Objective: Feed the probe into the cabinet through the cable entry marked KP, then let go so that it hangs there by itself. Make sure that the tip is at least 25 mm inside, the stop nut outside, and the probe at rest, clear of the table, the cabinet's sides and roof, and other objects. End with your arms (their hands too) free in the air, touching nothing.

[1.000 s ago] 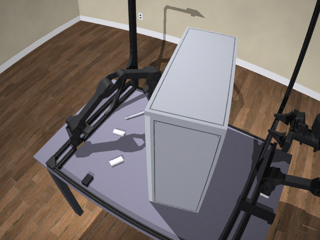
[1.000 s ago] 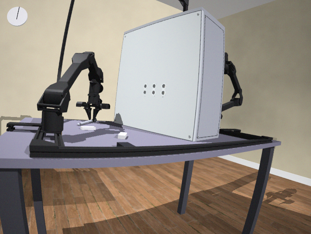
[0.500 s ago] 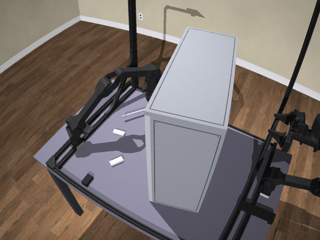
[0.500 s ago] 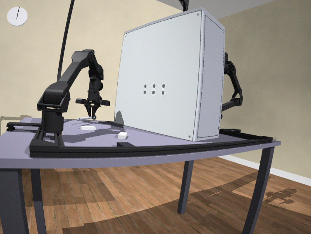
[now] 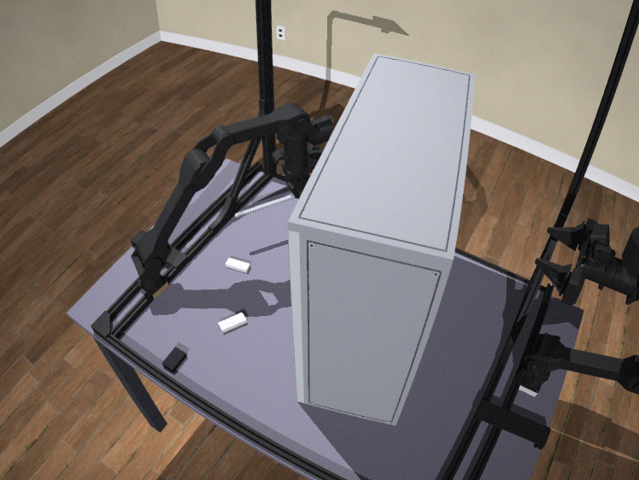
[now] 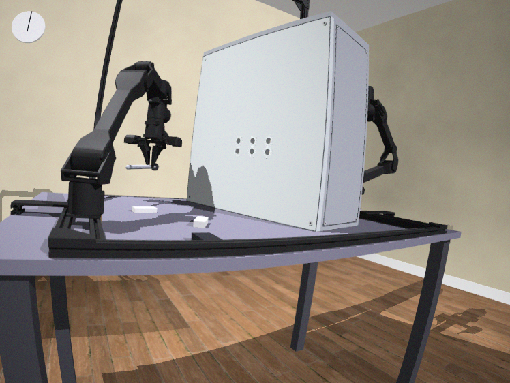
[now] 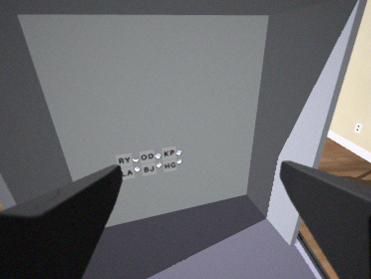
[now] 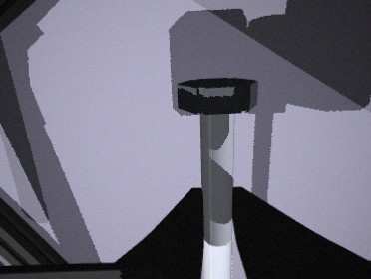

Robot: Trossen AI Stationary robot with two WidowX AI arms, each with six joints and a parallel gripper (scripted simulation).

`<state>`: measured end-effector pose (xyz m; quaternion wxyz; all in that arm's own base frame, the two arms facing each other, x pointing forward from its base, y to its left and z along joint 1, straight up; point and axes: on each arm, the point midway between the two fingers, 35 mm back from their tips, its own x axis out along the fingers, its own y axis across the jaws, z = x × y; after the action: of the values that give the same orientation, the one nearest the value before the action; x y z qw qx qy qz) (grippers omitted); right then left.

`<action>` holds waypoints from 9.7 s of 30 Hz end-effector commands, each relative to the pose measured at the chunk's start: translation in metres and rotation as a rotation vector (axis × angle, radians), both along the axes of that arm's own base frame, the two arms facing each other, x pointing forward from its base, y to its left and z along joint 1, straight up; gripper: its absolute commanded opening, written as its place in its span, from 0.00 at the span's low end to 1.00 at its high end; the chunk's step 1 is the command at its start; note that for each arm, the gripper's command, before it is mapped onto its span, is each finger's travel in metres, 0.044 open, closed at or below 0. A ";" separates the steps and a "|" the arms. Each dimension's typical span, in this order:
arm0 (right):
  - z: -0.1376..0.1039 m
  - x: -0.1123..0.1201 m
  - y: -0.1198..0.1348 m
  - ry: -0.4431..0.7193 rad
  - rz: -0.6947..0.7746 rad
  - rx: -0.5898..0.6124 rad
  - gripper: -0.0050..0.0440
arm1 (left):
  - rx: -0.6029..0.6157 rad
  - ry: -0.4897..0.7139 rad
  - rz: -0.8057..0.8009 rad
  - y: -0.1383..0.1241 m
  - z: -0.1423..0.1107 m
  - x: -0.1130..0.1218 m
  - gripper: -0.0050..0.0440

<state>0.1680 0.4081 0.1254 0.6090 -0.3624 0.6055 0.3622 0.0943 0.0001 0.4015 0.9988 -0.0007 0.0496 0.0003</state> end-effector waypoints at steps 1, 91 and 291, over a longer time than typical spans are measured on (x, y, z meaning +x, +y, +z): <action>0.009 0.005 0.000 -0.012 0.012 0.037 0.10 | 0.001 0.001 -0.001 0.000 0.000 0.000 1.00; 0.206 0.164 -0.132 -0.914 0.382 0.399 0.10 | 0.001 0.001 -0.001 0.000 0.000 0.000 1.00; 0.110 0.298 -0.538 -1.854 -2.251 1.125 0.10 | 0.001 0.001 -0.001 0.000 0.000 0.000 1.00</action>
<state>0.4650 -0.1310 0.2438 0.7647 0.4313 -0.2150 -0.4278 0.0944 0.0000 0.4015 0.9988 -0.0007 0.0497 0.0002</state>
